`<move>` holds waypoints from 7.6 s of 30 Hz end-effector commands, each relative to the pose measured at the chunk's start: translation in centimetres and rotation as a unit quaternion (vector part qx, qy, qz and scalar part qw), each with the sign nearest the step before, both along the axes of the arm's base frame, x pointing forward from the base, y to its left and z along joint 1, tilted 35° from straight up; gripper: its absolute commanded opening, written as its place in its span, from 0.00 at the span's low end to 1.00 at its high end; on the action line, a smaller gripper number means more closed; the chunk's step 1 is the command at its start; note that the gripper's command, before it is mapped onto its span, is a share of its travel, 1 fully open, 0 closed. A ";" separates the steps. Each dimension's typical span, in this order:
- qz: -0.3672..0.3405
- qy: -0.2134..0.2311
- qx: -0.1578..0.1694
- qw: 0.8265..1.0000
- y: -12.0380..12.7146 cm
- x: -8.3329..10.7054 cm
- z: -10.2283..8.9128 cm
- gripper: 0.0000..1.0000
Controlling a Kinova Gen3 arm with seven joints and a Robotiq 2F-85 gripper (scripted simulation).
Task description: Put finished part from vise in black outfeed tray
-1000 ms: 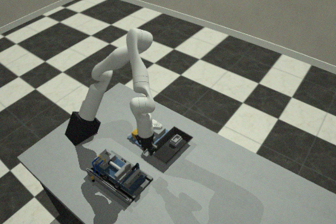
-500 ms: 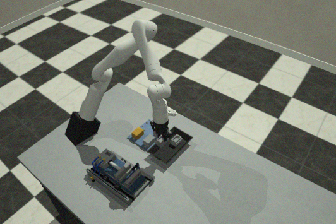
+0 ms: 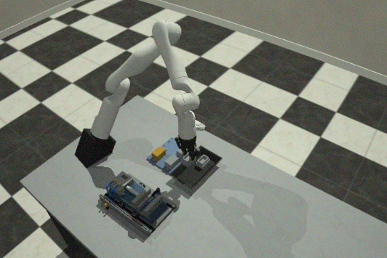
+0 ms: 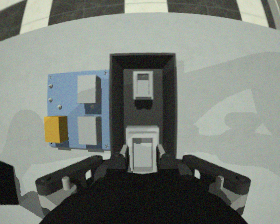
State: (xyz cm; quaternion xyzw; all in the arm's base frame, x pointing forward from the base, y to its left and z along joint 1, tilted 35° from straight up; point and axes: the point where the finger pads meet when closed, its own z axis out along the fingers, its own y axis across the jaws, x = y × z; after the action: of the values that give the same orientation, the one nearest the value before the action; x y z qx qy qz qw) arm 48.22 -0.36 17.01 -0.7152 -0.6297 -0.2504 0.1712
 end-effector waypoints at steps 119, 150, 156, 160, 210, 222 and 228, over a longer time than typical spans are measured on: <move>-0.001 0.000 -0.001 1.000 0.3 0.4 -0.6 0.00; -0.001 0.000 -0.001 1.000 3.0 1.0 -4.5 0.00; -0.001 0.000 -0.001 1.000 3.7 1.2 -5.5 0.00; -0.001 0.000 -0.001 1.000 3.9 1.3 -5.8 0.00; -0.001 0.000 -0.001 1.000 5.4 1.7 -8.0 0.00; -0.001 0.000 -0.001 1.000 5.4 1.7 -8.0 0.00; -0.001 0.000 -0.001 1.000 5.4 1.7 -8.0 0.00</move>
State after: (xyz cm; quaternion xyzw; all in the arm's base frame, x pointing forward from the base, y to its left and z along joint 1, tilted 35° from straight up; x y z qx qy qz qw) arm 49.84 5.09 8.90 -0.7154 -0.6299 -0.2495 0.1709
